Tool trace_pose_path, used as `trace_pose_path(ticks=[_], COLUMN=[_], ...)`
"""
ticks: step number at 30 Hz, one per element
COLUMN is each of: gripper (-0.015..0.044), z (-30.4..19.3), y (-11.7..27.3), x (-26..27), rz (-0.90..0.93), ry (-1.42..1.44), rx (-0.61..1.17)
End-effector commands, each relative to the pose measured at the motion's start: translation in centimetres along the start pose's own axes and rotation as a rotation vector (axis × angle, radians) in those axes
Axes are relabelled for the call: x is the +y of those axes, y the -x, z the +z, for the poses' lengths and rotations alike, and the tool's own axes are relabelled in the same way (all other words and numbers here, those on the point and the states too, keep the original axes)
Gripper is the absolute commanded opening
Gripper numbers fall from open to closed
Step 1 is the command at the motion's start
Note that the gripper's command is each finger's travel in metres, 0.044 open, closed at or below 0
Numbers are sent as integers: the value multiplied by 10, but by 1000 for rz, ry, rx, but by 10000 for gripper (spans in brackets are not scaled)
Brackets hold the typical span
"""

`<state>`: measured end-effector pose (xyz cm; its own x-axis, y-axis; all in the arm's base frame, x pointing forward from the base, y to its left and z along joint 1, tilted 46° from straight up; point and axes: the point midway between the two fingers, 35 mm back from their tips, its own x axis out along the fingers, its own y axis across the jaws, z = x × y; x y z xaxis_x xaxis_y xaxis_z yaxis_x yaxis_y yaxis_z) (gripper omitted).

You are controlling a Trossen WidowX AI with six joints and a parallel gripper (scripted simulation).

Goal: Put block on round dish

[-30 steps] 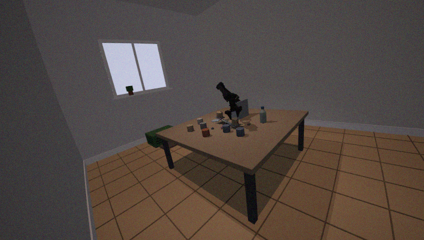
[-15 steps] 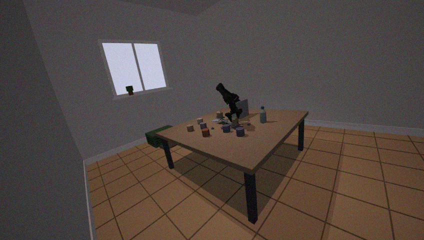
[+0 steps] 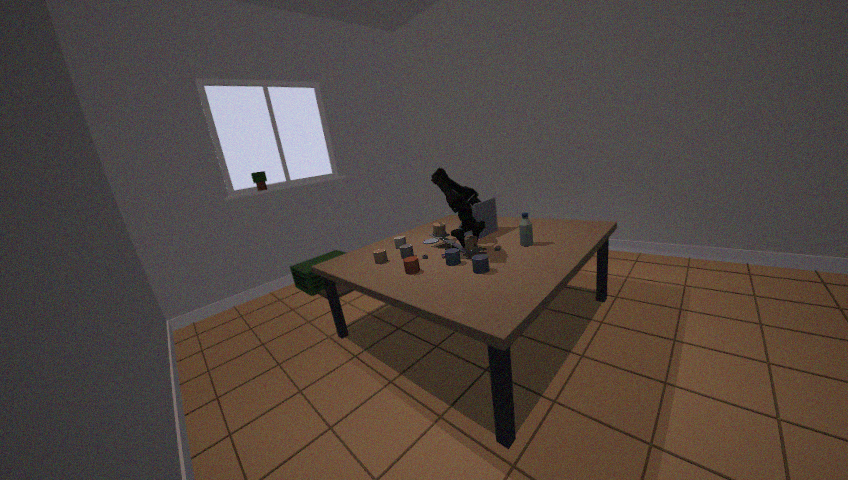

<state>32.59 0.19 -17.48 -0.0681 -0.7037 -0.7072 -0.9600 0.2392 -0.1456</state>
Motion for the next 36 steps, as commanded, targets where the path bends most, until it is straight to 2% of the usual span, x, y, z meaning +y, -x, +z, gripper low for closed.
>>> trace_pose_path(ticks=[1, 10, 22, 36], gripper=[368, 308, 0, 0], z=[0, 0, 2, 4], y=[-3, -3, 7, 24], x=[1, 1, 0, -2], rz=[0, 0, 0, 0], ry=[7, 7, 7, 8], rx=[5, 5, 2, -1])
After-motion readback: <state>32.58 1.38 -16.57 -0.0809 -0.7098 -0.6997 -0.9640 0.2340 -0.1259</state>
